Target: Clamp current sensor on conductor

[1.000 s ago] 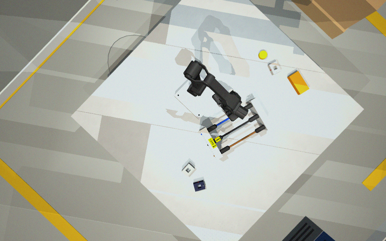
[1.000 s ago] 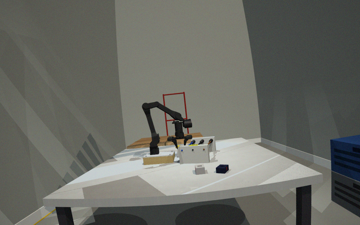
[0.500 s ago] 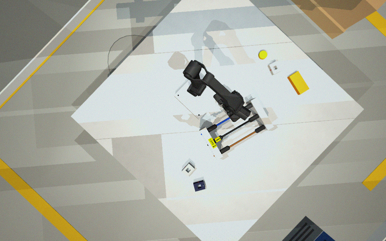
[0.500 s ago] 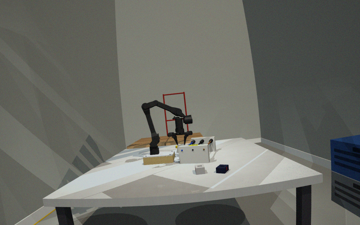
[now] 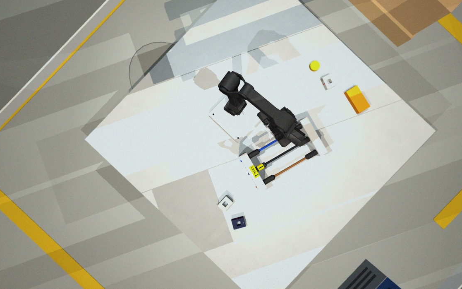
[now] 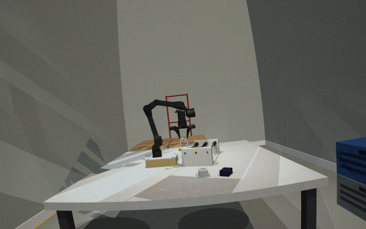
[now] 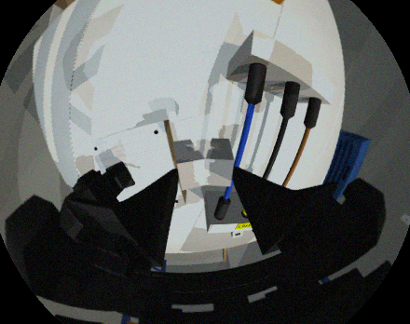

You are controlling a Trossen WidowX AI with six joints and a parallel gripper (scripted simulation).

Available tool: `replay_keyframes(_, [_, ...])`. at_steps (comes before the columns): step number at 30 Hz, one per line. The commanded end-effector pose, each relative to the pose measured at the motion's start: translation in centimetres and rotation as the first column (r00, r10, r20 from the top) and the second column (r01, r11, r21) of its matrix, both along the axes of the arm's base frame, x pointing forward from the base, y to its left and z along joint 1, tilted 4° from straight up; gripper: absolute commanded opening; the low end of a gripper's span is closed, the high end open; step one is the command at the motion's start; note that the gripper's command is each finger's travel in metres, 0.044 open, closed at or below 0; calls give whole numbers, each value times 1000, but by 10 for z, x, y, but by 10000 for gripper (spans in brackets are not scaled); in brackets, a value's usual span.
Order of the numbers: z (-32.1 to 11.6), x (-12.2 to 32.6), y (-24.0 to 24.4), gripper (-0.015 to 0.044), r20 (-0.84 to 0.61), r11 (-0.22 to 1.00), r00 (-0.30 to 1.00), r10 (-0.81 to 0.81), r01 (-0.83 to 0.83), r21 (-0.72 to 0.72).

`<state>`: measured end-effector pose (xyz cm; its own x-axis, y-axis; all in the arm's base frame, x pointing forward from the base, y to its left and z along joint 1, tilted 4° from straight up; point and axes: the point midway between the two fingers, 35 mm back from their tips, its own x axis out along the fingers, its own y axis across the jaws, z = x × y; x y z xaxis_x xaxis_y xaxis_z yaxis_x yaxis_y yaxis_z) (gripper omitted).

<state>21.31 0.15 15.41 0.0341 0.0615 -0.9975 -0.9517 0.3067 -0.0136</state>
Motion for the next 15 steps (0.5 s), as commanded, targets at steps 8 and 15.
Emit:
replay_keyframes(8, [23,9,-6,0,10,1000,1000,-8,8,6])
replay_keyframes(15, [26,39,-18,0,10,999,999,-43,43,6])
